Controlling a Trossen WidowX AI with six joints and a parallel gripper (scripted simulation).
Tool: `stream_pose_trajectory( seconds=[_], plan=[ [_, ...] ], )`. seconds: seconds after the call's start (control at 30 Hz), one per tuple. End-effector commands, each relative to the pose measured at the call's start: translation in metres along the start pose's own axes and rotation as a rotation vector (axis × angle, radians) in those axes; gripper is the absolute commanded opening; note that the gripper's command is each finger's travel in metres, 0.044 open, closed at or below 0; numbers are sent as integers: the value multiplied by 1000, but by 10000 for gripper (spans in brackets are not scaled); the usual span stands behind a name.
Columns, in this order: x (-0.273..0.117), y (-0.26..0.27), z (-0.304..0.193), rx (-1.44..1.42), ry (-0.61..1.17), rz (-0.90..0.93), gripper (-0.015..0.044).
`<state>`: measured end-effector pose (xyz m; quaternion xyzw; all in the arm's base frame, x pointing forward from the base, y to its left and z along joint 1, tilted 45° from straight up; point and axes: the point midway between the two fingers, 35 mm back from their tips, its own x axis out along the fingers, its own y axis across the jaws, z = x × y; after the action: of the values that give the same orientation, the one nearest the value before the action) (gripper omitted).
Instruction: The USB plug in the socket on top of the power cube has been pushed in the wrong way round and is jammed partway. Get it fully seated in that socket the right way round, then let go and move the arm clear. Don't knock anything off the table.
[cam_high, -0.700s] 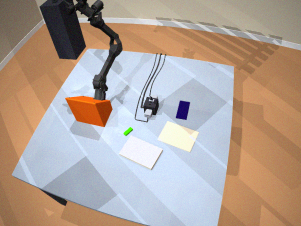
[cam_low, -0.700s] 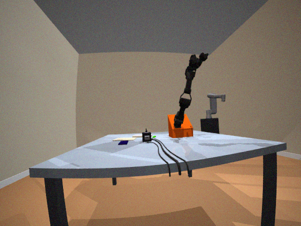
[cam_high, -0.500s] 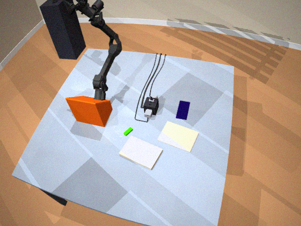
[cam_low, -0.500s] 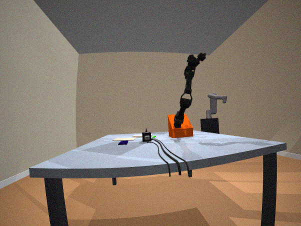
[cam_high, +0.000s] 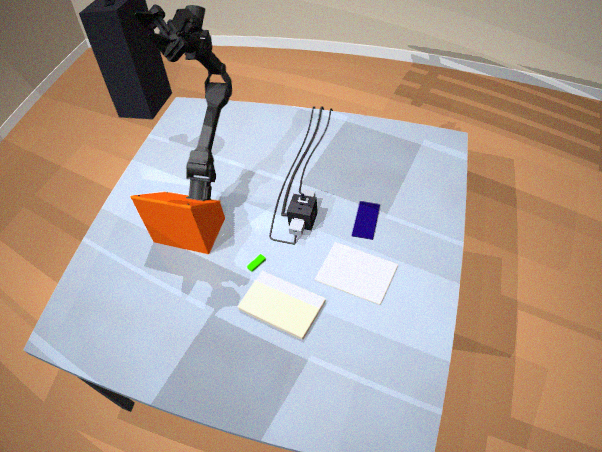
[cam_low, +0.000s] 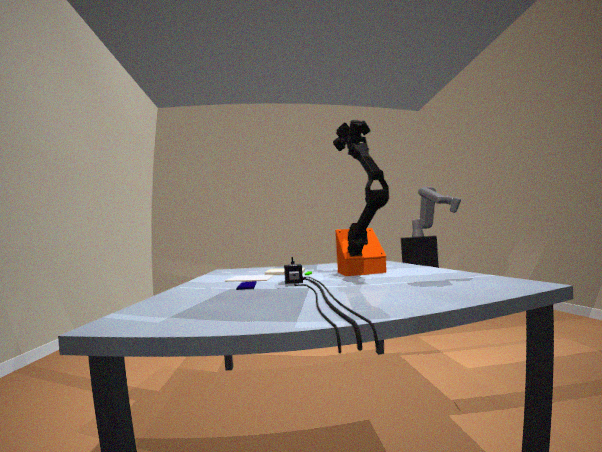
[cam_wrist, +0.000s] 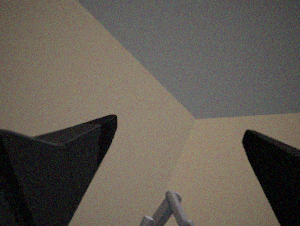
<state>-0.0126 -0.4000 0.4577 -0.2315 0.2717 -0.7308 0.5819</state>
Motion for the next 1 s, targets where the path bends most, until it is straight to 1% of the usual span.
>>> stream_pose_trajectory(
  seconds=[0.0, 0.1, 0.2, 0.33, 0.47, 0.6, 0.73, 0.87, 0.97],
  plan=[
    [0, 78, 9, 68, -21, 244, 440],
    [-9, 128, 18, 101, -32, 404, 440],
    [-23, 175, 20, 175, 2, 562, 440],
    [-56, 245, 21, 278, 100, 805, 440],
    [-100, 305, 16, 363, 251, 1028, 440],
    [-156, 355, 6, 431, 468, 1226, 440],
    [-219, 394, -9, 463, 746, 1376, 440],
    [-289, 418, -28, 453, 1082, 1453, 440],
    [-343, 426, -45, 410, 1369, 1441, 440]
  ],
)
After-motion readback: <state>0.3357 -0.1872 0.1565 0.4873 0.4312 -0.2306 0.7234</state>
